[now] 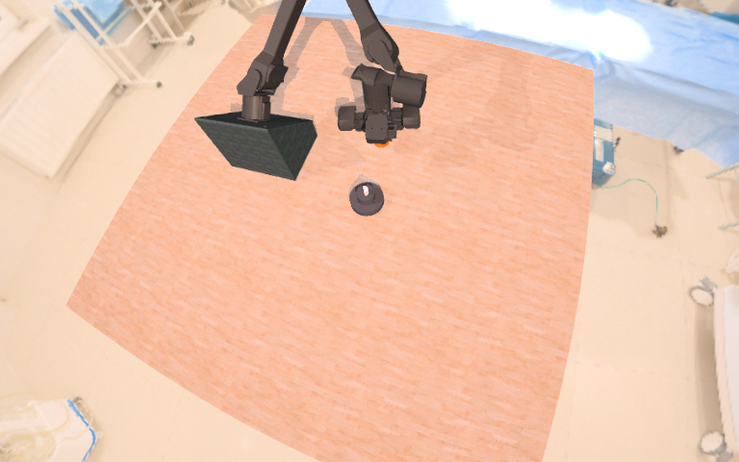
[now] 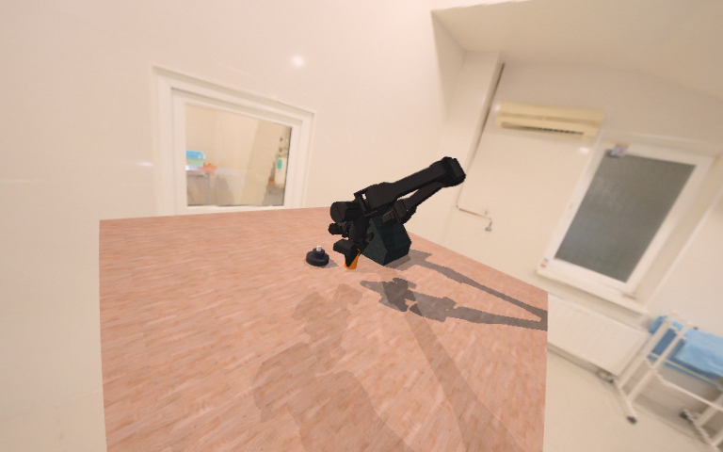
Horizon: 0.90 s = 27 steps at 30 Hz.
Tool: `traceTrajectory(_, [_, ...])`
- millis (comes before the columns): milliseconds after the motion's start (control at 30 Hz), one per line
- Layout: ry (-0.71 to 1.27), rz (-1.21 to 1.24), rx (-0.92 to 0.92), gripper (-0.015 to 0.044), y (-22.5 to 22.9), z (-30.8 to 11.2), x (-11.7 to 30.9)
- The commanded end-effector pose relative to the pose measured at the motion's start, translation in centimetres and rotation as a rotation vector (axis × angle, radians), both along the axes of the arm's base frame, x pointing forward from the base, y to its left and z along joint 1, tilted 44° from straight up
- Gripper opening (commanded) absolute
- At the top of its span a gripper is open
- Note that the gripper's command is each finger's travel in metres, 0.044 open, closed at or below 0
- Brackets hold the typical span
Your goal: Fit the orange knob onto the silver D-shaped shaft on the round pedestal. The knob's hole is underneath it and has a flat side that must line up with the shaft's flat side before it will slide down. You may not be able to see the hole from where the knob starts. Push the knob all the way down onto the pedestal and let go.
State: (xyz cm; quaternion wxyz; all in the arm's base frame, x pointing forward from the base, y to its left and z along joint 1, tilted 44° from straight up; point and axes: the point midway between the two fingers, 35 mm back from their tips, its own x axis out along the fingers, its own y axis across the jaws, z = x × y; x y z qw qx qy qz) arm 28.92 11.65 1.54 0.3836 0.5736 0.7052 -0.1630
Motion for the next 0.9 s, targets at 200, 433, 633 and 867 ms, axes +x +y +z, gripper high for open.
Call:
traceTrajectory(200, [-0.012, -0.002, -0.005, 0.0000, -2.4, 2.3, 0.6])
traceTrajectory(433, [-0.012, -0.002, -0.003, 0.0000, -4.0, 3.9, 0.6])
traceTrajectory(633, [-0.012, -0.001, 0.001, 0.0000, -5.3, 5.3, 0.6])
traceTrajectory(867, [-0.011, -0.001, 0.006, 0.0000, -6.3, 6.3, 0.5])
